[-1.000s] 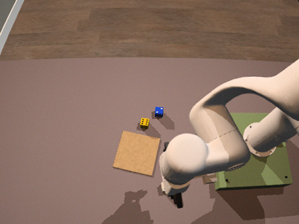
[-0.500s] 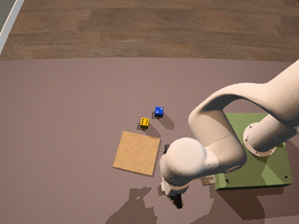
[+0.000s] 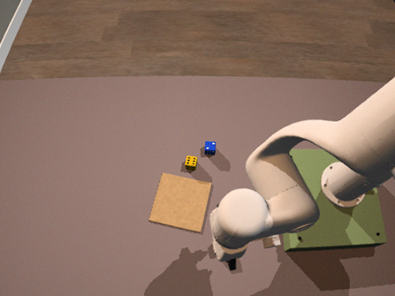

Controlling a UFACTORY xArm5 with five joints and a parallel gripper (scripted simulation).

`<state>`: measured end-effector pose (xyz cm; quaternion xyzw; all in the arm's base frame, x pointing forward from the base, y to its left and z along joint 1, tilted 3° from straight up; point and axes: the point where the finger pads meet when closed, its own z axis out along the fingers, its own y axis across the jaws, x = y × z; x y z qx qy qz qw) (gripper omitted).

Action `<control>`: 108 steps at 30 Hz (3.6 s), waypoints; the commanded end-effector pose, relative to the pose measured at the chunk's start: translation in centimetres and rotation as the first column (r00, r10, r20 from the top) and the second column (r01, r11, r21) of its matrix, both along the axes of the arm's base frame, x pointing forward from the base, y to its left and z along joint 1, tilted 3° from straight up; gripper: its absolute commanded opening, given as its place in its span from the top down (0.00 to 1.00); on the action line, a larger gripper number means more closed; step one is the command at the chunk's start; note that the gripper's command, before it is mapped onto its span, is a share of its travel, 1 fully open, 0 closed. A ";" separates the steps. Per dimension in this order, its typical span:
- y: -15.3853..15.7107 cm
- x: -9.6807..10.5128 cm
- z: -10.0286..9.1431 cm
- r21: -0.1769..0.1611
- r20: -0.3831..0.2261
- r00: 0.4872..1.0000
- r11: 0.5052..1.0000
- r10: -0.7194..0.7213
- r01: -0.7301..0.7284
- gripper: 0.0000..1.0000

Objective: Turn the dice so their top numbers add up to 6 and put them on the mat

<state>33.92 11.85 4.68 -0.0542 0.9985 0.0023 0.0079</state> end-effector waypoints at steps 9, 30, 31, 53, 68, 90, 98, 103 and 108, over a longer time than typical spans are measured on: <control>0.0 0.1 0.0 0.001 0.003 1.000 1.000 0.000 0.000 0.53; 0.0 0.1 -0.1 0.001 0.003 1.000 1.000 0.000 0.000 0.53; 0.1 0.1 -0.1 0.001 0.003 1.000 1.000 0.000 0.000 0.53; 0.2 0.1 -2.6 0.001 0.003 1.000 1.000 0.000 0.000 0.53; 0.3 0.1 -4.5 0.001 0.003 1.000 1.000 0.000 0.000 0.53; 0.3 0.1 -5.2 0.001 0.003 1.000 1.000 0.000 0.000 0.53; 0.3 0.1 -5.2 0.001 0.003 1.000 1.000 0.000 0.000 0.53; 0.3 0.1 -5.2 0.001 0.003 1.000 1.000 0.000 0.000 0.53; 0.3 0.1 -5.2 0.001 0.003 1.000 1.000 0.000 0.000 0.53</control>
